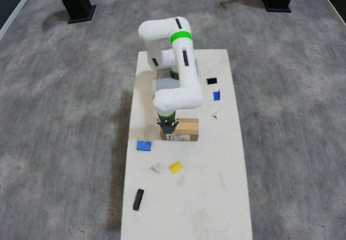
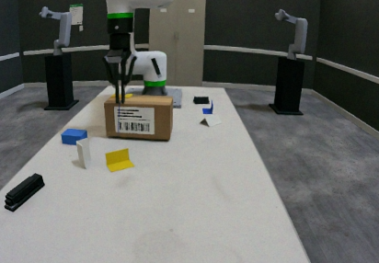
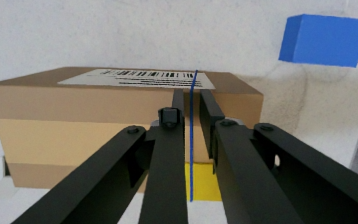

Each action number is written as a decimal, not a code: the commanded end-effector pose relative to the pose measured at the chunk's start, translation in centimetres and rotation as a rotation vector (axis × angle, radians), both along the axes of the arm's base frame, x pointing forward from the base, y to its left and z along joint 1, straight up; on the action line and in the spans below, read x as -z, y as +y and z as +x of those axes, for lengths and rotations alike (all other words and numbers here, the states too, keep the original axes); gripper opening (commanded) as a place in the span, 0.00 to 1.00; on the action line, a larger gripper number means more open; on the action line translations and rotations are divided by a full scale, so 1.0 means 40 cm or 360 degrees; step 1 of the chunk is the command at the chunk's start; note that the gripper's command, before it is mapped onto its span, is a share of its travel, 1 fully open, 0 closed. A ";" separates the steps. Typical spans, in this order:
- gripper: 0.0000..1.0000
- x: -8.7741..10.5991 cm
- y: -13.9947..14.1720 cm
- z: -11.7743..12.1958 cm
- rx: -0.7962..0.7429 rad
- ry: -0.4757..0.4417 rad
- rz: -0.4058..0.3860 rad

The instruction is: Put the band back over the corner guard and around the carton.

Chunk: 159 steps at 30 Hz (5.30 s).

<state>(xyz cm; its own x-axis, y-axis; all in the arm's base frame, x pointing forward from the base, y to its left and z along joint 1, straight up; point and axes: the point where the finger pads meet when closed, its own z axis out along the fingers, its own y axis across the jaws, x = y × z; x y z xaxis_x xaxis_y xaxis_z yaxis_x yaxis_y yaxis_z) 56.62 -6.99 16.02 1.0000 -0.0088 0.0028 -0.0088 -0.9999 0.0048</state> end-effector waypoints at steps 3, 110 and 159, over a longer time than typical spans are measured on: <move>0.18 -0.001 -0.001 0.001 0.0000 -0.0004 -0.0001; 0.10 -0.004 -0.041 -0.001 0.0000 -0.0004 -0.0001; 0.18 -0.004 -0.029 -0.001 0.0000 -0.0004 -0.0001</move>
